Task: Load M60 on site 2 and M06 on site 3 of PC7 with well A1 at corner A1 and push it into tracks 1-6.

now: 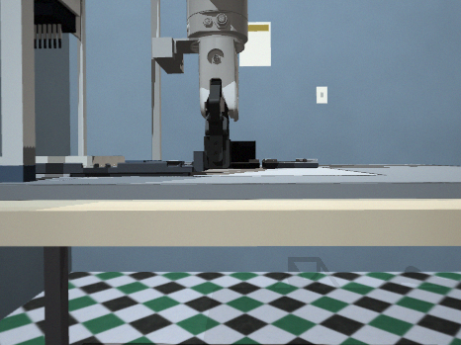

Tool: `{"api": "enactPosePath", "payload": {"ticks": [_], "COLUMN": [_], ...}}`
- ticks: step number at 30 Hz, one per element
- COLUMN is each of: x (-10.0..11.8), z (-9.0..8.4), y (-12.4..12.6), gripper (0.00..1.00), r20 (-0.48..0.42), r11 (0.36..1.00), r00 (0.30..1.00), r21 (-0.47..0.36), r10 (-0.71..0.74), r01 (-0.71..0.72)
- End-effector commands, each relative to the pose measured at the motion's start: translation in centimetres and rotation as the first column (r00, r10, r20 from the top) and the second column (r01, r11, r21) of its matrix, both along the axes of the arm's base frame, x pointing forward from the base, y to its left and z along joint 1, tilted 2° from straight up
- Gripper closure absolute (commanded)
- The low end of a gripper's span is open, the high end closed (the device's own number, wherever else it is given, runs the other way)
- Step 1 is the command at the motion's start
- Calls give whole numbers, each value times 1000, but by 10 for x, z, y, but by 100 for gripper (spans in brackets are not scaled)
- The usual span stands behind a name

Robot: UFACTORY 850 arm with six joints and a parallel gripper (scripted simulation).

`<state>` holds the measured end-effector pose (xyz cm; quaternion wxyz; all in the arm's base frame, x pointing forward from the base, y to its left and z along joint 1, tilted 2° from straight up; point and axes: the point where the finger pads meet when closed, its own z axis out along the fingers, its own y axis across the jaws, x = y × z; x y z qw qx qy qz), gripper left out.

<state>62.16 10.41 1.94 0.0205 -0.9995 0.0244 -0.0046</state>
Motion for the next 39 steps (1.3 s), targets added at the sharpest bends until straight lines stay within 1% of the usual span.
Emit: {"api": "enactPosePath", "payload": {"ticks": [1, 28, 39], "x": [2, 10, 9], "z": [1, 1, 1], "y": [0, 0, 0], "gripper": [18, 18, 18], "r20": [3, 3, 3], "r11": [1000, 1000, 1000], "r00": [1000, 1000, 1000], "r21": [0, 0, 0], "r10": [0, 0, 0], "r01": [0, 0, 0]}}
